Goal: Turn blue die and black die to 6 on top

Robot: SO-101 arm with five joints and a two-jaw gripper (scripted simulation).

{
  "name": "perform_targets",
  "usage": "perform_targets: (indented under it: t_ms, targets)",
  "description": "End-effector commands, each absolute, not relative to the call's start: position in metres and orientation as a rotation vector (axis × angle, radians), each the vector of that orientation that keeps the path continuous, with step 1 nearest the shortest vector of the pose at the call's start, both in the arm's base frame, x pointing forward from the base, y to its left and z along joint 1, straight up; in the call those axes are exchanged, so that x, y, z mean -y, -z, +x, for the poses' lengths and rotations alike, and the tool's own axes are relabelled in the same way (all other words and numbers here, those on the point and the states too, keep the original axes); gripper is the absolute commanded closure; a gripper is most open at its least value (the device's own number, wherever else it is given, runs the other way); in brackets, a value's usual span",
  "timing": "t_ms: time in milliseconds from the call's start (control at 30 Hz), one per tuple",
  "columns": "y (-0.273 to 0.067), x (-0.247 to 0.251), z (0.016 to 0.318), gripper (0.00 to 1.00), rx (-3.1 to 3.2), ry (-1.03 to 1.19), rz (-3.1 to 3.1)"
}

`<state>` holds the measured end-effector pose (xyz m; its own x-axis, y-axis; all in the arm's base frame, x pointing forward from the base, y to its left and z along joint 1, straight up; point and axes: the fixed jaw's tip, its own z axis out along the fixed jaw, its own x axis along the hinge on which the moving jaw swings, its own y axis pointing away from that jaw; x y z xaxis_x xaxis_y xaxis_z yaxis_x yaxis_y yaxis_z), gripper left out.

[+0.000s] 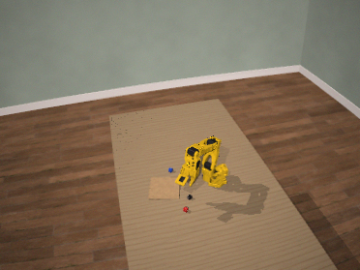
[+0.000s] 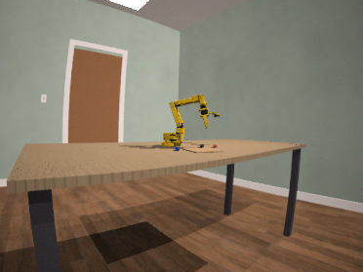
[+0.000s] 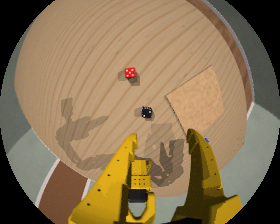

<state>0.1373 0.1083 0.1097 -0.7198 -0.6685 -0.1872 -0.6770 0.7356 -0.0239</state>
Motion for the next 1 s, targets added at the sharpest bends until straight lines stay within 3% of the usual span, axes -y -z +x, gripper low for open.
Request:
perform_targets:
  t_ms: [0, 967]
  targets:
    - [-0.116, -0.113, 0.140, 0.75, -2.777, -0.092, -0.961]
    - [-0.102, -0.114, 0.141, 0.75, -2.925, -0.056, -0.840]
